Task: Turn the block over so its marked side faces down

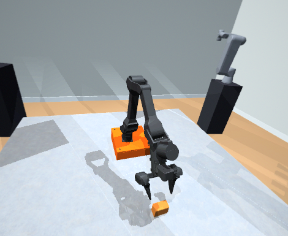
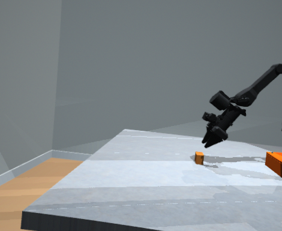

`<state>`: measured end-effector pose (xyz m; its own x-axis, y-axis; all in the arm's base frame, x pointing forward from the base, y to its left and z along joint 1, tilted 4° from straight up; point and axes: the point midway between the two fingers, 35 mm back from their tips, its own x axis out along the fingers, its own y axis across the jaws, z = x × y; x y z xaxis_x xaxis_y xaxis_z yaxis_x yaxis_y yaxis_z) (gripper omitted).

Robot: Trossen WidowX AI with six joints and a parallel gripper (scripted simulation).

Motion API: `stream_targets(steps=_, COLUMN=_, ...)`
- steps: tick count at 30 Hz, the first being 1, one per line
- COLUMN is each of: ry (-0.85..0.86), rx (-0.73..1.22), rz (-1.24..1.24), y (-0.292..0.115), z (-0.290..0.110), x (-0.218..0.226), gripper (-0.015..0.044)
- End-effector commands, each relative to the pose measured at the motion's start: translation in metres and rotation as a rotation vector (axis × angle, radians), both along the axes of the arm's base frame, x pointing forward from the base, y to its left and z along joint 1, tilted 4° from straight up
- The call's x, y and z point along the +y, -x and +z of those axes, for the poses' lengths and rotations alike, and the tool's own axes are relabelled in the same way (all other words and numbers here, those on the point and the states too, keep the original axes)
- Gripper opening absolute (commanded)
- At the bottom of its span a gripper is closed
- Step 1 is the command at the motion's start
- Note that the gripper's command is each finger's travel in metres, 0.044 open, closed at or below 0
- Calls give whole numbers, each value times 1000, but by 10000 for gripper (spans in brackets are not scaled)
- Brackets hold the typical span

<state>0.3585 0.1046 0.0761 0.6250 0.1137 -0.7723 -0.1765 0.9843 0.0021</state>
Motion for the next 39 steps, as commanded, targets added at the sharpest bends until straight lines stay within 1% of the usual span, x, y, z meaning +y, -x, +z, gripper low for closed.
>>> stream_targets(steps=1, ry=-4, rx=30, rz=-3, y=5, z=10, x=-1, gripper=440)
stream_targets(steps=5, ry=6, rx=73, rz=-2, y=0, z=12, x=0, gripper=440)
stream_targets(steps=13, ry=54, rx=313, rz=3, y=-21, z=25, x=5, gripper=440)
stream_targets(steps=22, ry=93, rx=564, rz=1, y=-28, z=40, x=5, gripper=440)
stream_targets(steps=27, ry=94, rx=569, rz=1, y=-29, z=41, x=5, gripper=440)
stream_targets(steps=28, ry=94, rx=569, rz=1, y=-29, z=38, x=5, gripper=440)
stream_targets(steps=31, ry=94, rx=569, rz=1, y=-33, z=9, x=5, gripper=440)
stream_targets(steps=37, ry=94, rx=569, rz=1, y=-33, z=5, x=6, gripper=440)
stream_targets(steps=39, ry=94, rx=569, rz=1, y=-34, z=-4, x=6, gripper=440)
